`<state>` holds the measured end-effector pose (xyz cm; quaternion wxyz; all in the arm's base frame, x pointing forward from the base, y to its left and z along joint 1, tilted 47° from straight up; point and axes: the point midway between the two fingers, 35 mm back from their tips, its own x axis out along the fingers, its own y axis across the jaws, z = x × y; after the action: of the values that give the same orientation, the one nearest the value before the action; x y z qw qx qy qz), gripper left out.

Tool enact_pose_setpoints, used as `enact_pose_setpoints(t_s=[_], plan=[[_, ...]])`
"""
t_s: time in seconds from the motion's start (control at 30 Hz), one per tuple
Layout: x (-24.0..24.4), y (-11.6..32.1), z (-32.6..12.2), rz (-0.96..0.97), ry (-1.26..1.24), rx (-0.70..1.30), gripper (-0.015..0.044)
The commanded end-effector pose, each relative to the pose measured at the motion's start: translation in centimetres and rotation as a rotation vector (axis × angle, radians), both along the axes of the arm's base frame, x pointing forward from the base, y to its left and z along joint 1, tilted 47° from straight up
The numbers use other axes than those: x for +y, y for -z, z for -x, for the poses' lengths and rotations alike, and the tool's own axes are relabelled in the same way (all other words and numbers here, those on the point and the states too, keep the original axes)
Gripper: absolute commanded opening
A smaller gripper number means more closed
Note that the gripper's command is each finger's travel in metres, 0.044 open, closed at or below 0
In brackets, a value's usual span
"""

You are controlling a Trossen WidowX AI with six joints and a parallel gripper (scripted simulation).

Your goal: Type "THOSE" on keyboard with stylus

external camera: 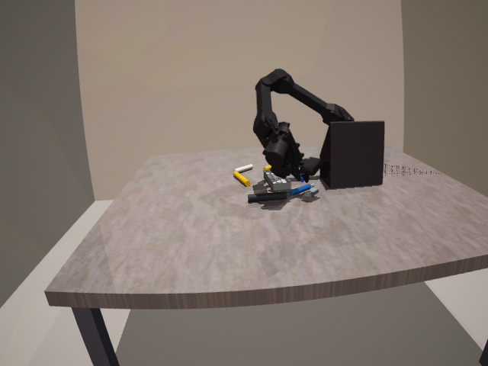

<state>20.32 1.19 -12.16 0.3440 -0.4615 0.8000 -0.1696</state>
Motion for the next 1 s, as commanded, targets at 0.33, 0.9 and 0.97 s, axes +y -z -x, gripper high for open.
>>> enact_pose_setpoints(t_s=[0.33, 0.9, 0.97], plan=[[-0.8, 0.7, 0.1, 0.005, -0.005, 0.008, 0.0150], [-1.6, 1.4, 0.0, 0.006, -0.005, 0.008, 0.0150], [-1.7, 1.5, 0.0, 0.006, -0.005, 0.008, 0.0150]])
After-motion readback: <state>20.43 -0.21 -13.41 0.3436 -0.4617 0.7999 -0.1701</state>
